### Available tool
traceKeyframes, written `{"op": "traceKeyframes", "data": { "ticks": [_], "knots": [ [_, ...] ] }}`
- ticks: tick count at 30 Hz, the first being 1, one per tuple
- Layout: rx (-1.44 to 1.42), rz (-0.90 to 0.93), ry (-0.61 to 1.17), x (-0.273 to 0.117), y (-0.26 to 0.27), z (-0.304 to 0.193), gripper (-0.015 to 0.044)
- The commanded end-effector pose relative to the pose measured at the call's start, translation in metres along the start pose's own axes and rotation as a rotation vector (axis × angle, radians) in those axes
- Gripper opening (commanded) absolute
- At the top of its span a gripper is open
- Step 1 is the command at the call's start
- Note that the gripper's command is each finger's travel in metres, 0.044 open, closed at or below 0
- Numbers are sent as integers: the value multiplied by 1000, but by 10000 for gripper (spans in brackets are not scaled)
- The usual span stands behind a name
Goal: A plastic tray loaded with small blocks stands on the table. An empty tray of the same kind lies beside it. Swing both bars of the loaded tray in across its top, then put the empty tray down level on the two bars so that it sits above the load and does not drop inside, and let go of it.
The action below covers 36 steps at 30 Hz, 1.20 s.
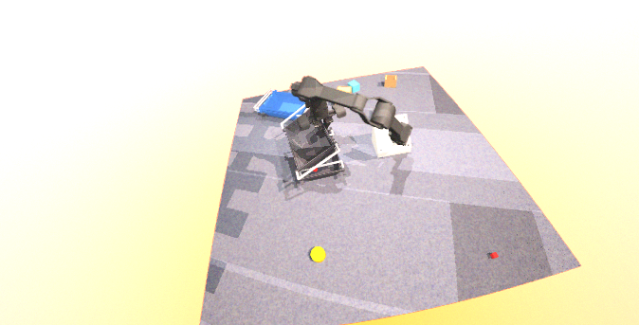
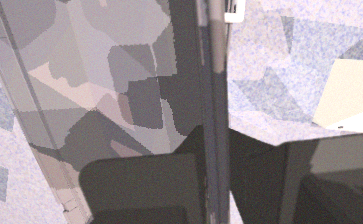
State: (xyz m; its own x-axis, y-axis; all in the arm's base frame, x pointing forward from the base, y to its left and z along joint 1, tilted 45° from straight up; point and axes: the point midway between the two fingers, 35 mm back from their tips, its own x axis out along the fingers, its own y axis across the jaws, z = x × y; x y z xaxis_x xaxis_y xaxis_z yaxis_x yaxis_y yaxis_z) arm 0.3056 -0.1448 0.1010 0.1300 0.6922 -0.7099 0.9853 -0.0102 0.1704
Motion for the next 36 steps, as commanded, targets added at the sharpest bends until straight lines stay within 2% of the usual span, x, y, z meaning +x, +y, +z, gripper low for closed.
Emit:
{"op": "traceKeyframes", "data": {
  "ticks": [1, 8, 24, 36],
  "knots": [
    [-1, 19, -4, -5, 0, 4, 0],
    [-2, 17, -2, -6, -2, 20, 0],
    [-1, 17, -2, -5, -2, 20, 0],
    [38, 12, -2, 11, -1, 20, 0]
  ]
}}
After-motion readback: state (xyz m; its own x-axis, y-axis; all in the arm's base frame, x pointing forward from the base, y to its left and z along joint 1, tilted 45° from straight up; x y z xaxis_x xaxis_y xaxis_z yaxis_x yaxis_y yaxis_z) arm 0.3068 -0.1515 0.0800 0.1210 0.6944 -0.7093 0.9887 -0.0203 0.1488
